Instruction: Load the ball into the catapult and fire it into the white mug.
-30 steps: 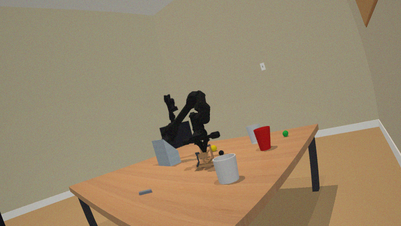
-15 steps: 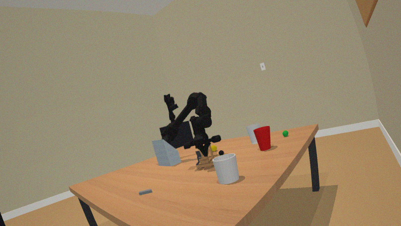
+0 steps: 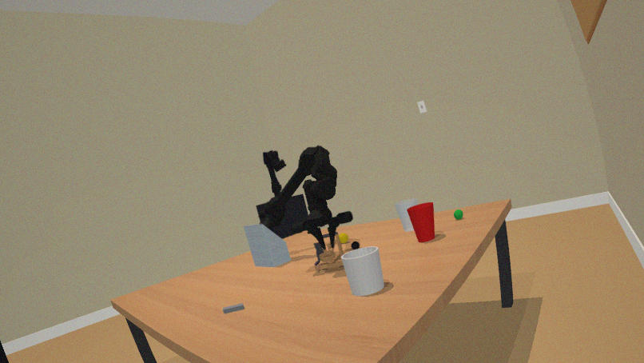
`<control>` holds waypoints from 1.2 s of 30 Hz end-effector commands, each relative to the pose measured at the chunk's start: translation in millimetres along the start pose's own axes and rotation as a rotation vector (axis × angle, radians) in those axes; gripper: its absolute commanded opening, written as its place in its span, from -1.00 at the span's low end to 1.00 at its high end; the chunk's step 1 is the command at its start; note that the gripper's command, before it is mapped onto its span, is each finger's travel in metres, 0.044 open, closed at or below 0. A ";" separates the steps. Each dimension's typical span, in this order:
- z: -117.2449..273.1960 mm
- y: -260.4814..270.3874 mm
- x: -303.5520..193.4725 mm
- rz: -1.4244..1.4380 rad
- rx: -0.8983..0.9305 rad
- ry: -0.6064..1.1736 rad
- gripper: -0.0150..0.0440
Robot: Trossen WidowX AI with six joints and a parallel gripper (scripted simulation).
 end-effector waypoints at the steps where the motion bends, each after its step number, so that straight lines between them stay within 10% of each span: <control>1: 20.8 -7.7 12.4 -0.004 -0.002 0.000 0.22; 10: 60.1 -1.4 11.7 -0.003 0.004 -0.017 1.00; 15: 115.0 -5.4 9.7 -0.004 0.009 -0.024 1.00; 36: 90.2 5.9 -9.1 0.628 0.005 -0.028 1.00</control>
Point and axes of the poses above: the point midway between the two fingers, 35 mm back from their tips, its own z axis back along the fingers, its own y axis across the jaws, x = y × z, the point moved 1 cm from there along z, back along the fingers, and after that the axes turned 13 degrees about z, right-handed, at the moved point
